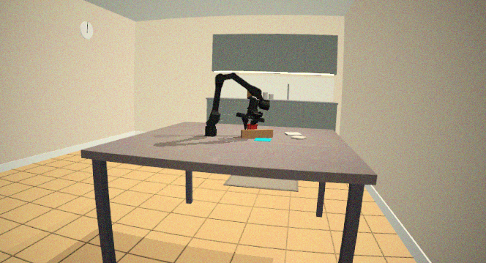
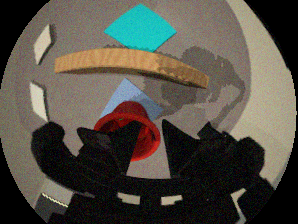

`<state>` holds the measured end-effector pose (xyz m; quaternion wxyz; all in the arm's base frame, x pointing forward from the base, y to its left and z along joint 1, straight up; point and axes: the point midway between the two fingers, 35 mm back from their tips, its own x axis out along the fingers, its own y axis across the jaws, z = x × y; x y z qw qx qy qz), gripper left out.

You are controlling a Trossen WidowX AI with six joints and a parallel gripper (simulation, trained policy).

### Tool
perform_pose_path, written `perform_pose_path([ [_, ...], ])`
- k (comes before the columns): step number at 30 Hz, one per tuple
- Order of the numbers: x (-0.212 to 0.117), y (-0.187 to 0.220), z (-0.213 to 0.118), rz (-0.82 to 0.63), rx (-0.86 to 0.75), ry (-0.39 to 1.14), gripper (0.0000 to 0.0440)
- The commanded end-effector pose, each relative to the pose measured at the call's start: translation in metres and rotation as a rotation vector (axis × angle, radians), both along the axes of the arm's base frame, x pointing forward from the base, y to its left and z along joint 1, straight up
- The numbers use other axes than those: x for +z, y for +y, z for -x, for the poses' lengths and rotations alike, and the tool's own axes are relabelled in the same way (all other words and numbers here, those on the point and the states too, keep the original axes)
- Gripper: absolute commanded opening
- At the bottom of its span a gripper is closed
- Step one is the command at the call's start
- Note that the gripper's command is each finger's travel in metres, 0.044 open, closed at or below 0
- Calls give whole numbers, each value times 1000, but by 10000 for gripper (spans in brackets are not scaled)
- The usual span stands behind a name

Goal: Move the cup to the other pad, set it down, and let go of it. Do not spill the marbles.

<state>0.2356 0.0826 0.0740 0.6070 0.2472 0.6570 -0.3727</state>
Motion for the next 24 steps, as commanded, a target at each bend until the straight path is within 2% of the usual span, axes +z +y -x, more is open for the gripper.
perform_pose_path([
  [1,-16,0,3,2,37,16,134],
  [5,-22,-2,3,-1,75,10,51],
  [7,-22,-2,2,-4,87,3,23],
  [24,4,-4,-14,-34,52,-80,26],
])
